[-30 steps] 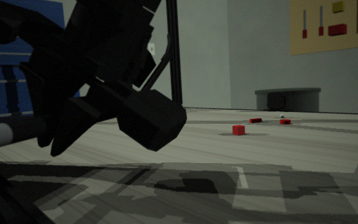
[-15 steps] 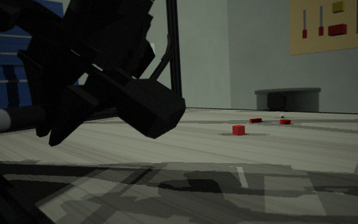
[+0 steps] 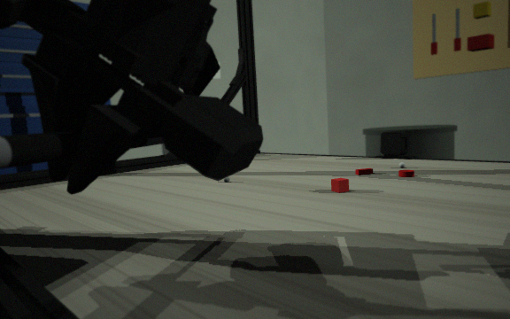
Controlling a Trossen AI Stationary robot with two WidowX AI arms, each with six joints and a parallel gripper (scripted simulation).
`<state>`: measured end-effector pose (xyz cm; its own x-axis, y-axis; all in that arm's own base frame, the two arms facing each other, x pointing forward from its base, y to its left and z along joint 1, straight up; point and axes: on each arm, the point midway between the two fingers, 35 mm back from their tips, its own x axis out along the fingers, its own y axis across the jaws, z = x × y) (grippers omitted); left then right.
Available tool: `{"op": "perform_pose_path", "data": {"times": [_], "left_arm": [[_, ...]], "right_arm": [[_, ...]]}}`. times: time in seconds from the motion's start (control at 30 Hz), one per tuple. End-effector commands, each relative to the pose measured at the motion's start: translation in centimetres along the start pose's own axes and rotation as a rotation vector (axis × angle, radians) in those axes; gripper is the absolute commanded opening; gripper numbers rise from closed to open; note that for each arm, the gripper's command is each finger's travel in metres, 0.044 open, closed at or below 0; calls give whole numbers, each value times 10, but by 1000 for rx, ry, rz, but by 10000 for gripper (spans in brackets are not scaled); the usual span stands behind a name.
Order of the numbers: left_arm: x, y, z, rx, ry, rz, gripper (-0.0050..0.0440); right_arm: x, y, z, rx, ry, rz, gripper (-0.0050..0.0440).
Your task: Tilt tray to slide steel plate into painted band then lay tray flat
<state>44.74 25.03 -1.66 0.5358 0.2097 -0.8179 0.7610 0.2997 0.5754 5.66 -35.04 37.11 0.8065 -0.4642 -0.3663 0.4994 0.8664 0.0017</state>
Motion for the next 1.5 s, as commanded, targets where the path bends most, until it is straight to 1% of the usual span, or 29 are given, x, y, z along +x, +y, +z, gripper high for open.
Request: {"op": "perform_pose_path", "data": {"times": [0.0,1.47], "left_arm": [[-14,12,-1,-1,2,22,0],[-37,32,-1,-1,2,47,0]], "right_arm": [[0,0,0,-2,0,-1,440],[0,0,0,-2,0,-1,440]]}}
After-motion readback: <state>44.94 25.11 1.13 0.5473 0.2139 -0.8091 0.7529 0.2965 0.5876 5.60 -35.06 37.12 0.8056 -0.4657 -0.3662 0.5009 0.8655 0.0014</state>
